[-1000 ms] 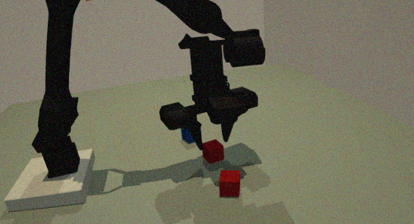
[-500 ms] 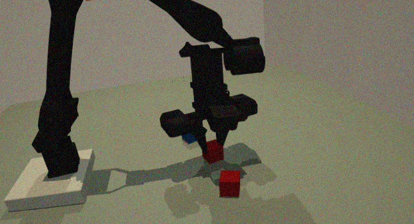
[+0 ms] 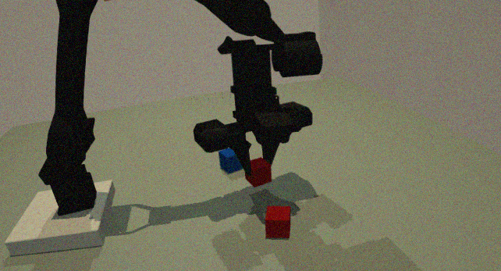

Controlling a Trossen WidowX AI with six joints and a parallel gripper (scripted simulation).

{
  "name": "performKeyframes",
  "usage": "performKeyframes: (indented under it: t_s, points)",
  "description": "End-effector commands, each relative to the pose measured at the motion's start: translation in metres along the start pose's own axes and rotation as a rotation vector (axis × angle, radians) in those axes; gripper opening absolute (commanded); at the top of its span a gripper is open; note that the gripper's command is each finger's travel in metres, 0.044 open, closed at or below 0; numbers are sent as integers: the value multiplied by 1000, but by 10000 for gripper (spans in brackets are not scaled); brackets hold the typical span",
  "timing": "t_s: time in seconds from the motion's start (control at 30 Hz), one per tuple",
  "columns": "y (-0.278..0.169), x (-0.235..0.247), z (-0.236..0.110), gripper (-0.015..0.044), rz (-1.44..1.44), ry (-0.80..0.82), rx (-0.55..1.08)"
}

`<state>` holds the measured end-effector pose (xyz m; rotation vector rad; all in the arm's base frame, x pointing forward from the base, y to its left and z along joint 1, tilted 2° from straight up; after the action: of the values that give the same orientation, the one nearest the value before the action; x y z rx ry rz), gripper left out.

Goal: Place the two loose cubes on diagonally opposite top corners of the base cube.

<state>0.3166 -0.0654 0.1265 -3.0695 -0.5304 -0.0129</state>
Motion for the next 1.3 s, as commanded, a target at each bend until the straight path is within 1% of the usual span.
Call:
performKeyframes:
  t_s: [0.0,0.77,0.9,1.27]
  points:
    - [1,1,-13,105,0,4,-6]
    - [0,-4,-86,105,31,8,3]
    - [-2,-4,-87,105,17,9,3]
    - [-34,6,-75,105,-230,10,4]
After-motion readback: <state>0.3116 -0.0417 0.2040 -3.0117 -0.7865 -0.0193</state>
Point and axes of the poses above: the point midway between the two fingers, 35 mm back from their tips, its own z axis out along the fingers, its own x axis across the jaws, y = z × x, the point moved 8 cm from there along -z, back along the fingers, and after that the axes turned 14 degrees about -z, right-handed, at the moved point
